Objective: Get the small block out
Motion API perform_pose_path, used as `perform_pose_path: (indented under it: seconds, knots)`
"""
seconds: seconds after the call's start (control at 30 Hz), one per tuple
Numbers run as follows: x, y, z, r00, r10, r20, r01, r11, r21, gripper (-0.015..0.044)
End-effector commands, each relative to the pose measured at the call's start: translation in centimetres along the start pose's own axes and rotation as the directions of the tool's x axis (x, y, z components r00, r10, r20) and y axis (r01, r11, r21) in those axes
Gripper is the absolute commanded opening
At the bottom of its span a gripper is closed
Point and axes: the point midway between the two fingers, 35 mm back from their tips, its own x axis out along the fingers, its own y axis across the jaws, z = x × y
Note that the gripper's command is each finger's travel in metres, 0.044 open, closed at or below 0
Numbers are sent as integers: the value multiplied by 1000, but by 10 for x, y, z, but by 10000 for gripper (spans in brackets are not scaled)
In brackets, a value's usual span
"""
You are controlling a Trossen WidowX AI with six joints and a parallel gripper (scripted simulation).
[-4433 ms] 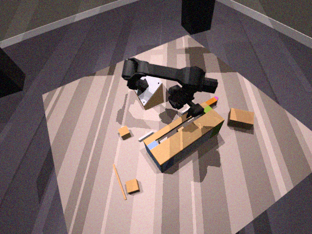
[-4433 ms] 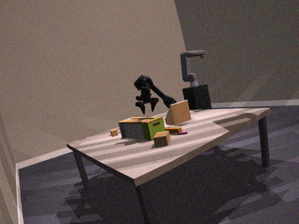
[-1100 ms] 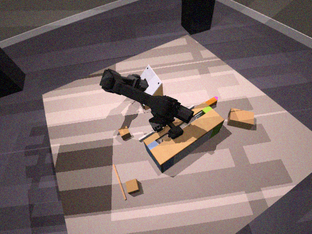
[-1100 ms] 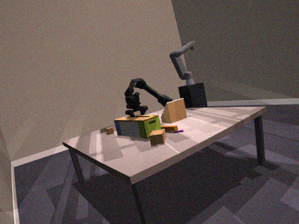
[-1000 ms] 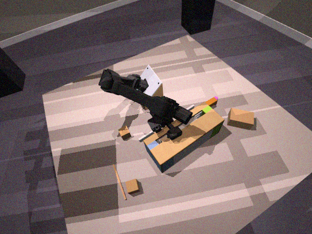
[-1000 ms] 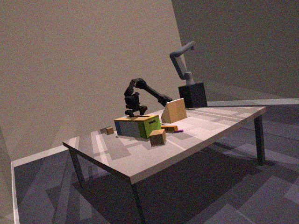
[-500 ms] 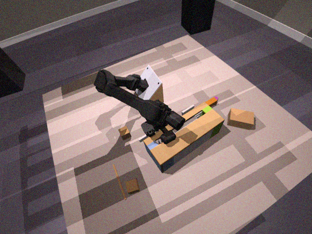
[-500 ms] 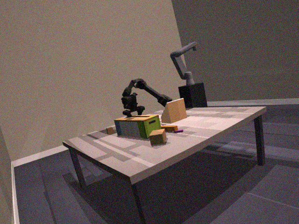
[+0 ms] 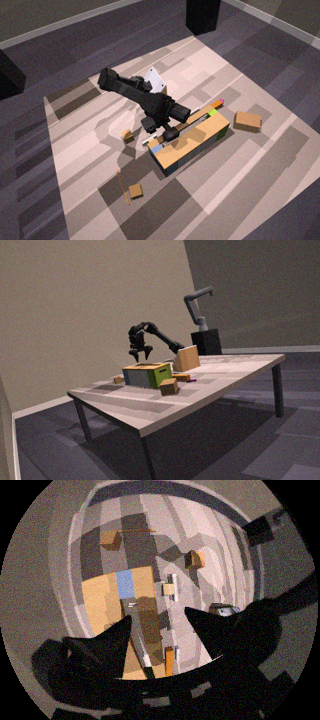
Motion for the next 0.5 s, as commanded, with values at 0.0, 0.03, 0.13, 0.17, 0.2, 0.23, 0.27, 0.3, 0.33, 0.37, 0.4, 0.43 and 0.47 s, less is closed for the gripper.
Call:
perform_pose_path:
  seconds: [0.0, 0.03, 0.13, 0.17, 0.2, 0.23, 0.27, 0.3, 0.33, 0.37, 0.4, 0.43, 0.47]
  knots:
    - [0, 0, 0, 1000, 0, 0, 0, 1000, 0, 400]
    - [0, -1, 1, 1000, 3, -4, -3, 1000, 19, 374]
    - [-1, -8, 8, 997, 56, -53, -39, 959, 280, 295]
    - [-2, -12, 12, 994, 81, -73, -47, 919, 391, 285]
    - [-2, -15, 15, 990, 108, -91, -49, 867, 495, 285]
    - [-3, -19, 18, 985, 136, -108, -46, 804, 593, 285]
    - [-3, -22, 21, 979, 165, -123, -37, 730, 682, 285]
    - [-4, -25, 24, 971, 194, -137, -22, 647, 762, 285]
    - [-4, -29, 26, 963, 225, -149, -1, 557, 830, 285]
    - [-4, -32, 29, 953, 256, -160, 25, 461, 887, 285]
    - [-5, -35, 31, 943, 288, -168, 56, 361, 931, 285]
    - [-5, -39, 34, 931, 320, -175, 92, 257, 962, 285]
    - [-5, -42, 36, 918, 353, -179, 132, 153, 979, 285]
